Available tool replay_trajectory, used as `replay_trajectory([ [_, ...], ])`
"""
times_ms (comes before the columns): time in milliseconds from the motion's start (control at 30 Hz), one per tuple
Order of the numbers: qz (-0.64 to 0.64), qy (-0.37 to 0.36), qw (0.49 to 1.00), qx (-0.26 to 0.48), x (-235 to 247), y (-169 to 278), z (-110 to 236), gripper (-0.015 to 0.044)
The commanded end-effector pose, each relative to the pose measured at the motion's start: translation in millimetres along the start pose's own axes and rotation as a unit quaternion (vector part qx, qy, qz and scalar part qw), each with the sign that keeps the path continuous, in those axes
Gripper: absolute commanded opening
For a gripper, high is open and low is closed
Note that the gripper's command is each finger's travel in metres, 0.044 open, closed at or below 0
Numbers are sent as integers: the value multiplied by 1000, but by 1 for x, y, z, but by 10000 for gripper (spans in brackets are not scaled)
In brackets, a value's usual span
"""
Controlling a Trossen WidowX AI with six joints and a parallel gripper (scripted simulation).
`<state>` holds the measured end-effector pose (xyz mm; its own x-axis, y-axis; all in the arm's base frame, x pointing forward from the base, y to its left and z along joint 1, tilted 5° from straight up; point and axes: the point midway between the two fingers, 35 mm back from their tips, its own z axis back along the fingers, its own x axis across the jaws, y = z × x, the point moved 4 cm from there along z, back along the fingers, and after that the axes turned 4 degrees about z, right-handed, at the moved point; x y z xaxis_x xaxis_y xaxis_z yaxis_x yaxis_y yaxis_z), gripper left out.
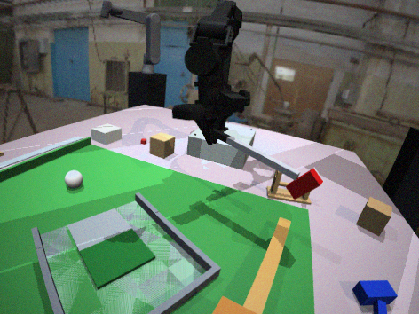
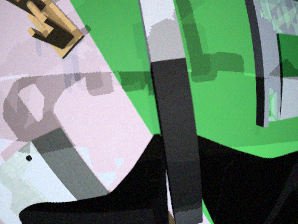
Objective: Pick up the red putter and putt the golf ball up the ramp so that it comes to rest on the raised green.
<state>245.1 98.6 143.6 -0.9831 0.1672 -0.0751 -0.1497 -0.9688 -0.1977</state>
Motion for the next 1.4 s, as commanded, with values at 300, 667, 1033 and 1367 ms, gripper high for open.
replay_trajectory([
  [300,-187,29,982,20,-30,49,15,0],
  [667,-368,48,928,34,-45,98,30,0],
  [1033,-532,66,843,44,-50,149,46,0],
  [1367,-665,77,741,55,-46,194,59,0],
])
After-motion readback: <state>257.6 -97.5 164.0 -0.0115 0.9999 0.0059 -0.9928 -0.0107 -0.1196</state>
